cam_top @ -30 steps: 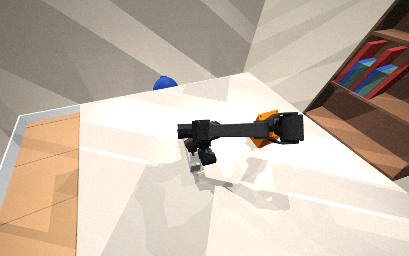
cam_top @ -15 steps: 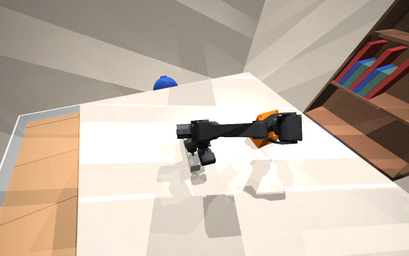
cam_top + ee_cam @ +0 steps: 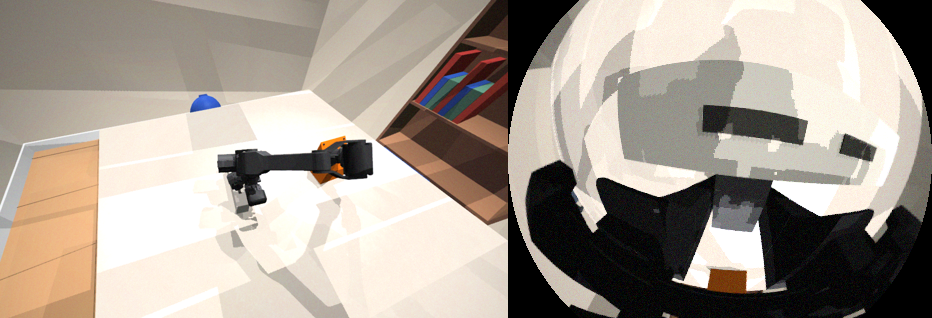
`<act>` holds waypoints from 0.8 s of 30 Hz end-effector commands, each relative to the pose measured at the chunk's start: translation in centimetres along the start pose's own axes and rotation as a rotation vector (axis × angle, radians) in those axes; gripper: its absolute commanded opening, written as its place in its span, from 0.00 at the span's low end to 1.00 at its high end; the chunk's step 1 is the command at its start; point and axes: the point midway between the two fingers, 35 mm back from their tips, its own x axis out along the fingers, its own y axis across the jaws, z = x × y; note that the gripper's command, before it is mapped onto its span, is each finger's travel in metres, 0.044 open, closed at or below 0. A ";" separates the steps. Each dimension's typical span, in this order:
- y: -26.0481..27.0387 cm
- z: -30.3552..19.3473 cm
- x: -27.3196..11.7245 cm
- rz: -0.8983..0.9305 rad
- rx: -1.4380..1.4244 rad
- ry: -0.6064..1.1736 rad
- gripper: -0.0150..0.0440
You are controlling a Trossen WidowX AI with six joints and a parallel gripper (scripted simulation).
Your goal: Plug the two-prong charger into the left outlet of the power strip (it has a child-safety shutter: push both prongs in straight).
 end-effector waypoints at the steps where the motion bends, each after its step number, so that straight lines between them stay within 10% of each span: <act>1: 0.1 1.1 -0.1 -0.001 -0.017 -0.021 0.25; 24: 0.1 0.8 0.0 -0.001 -0.017 -0.021 0.25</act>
